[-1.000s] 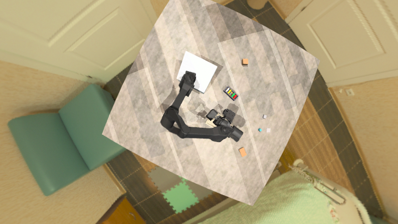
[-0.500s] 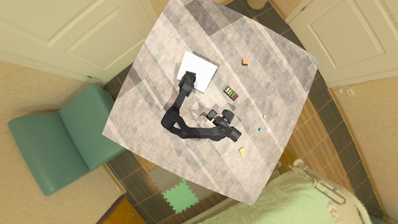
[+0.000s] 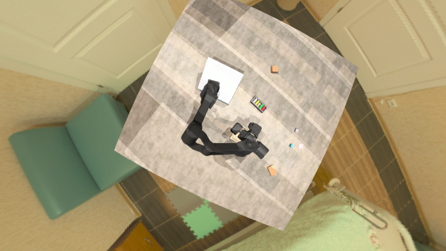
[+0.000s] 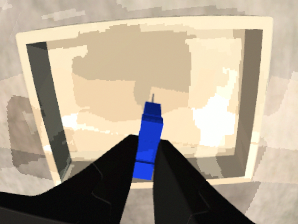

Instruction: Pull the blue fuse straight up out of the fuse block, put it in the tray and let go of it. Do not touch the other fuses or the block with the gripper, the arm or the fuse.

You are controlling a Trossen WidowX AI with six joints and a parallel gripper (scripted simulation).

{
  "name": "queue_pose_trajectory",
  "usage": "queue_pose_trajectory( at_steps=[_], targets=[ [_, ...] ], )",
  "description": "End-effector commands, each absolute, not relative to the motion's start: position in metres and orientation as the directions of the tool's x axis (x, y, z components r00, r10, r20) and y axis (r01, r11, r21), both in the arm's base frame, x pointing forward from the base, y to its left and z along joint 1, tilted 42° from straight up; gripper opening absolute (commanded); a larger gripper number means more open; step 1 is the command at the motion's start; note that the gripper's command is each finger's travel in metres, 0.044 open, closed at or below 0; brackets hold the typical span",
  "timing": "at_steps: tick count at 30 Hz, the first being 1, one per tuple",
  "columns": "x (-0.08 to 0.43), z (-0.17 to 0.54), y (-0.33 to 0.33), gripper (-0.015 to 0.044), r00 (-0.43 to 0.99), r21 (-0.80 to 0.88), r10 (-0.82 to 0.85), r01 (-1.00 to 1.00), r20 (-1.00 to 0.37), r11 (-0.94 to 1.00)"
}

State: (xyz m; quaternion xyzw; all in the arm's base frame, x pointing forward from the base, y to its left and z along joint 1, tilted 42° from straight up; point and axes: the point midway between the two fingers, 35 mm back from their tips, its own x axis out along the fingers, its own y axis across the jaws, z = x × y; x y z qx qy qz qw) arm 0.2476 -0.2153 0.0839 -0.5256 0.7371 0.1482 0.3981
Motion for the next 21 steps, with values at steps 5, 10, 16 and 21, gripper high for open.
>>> queue_pose_trajectory(
  at_steps=[5, 10, 16, 21],
  targets=[
    [0.248, 0.085, -0.215, 0.021, -0.13, -0.202, -0.657, -0.892, -0.742, 0.404],
    [0.248, 0.087, -0.213, 0.033, -0.13, -0.201, -0.657, -0.892, -0.743, 0.404],
    [0.252, 0.111, -0.19, 0.033, -0.131, -0.195, -0.652, -0.894, -0.746, 0.403],
    [0.252, 0.111, -0.19, 0.033, -0.131, -0.195, -0.652, -0.894, -0.746, 0.403]
  ],
)
